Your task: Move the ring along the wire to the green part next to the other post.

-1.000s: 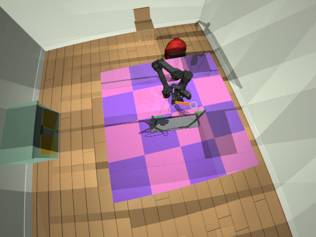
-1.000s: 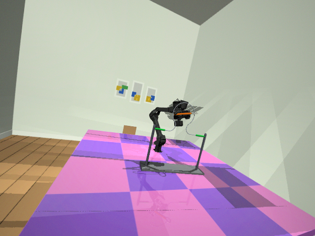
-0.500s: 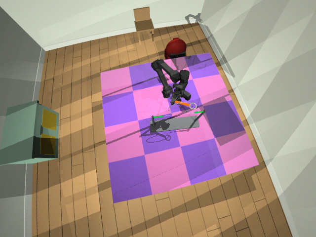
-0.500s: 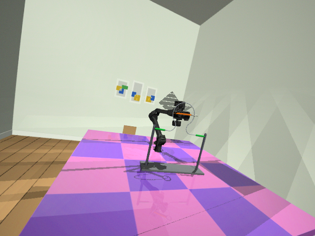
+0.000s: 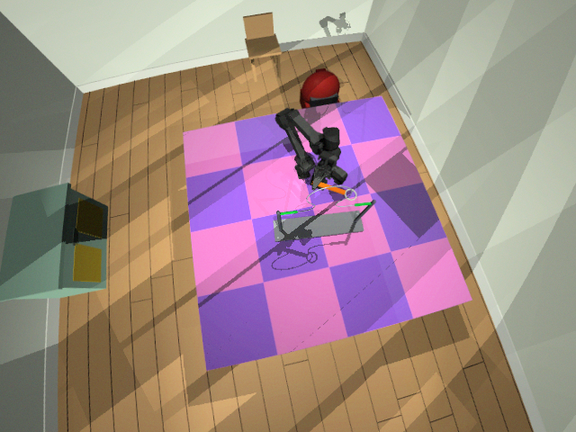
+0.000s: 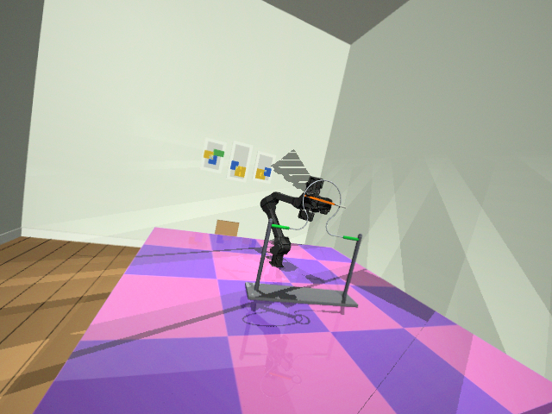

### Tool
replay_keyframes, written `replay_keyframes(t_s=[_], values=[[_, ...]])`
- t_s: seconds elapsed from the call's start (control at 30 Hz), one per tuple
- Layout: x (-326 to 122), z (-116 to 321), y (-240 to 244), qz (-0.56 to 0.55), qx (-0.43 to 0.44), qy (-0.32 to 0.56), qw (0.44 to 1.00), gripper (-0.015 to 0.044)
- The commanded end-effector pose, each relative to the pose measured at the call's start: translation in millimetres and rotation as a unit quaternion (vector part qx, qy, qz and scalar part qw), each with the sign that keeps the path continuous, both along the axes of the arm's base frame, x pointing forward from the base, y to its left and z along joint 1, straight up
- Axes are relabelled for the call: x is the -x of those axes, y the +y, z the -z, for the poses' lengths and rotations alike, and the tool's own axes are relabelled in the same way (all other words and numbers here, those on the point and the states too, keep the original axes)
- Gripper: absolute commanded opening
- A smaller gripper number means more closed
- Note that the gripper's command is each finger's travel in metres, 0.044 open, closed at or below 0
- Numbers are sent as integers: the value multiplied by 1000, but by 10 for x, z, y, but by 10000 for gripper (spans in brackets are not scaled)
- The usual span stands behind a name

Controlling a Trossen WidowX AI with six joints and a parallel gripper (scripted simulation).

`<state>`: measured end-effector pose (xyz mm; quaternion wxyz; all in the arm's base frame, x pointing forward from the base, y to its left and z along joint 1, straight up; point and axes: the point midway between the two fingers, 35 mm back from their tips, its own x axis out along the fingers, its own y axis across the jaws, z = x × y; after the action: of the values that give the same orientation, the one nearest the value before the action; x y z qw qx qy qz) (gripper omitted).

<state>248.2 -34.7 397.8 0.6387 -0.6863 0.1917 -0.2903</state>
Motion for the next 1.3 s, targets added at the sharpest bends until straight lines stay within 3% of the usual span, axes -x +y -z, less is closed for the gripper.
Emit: replay_keyframes(t_s=[0.0, 1.27], values=[[3, -14, 1, 0, 28, 3, 1000, -150], [1, -142, 37, 4, 257, 27, 966, -150]])
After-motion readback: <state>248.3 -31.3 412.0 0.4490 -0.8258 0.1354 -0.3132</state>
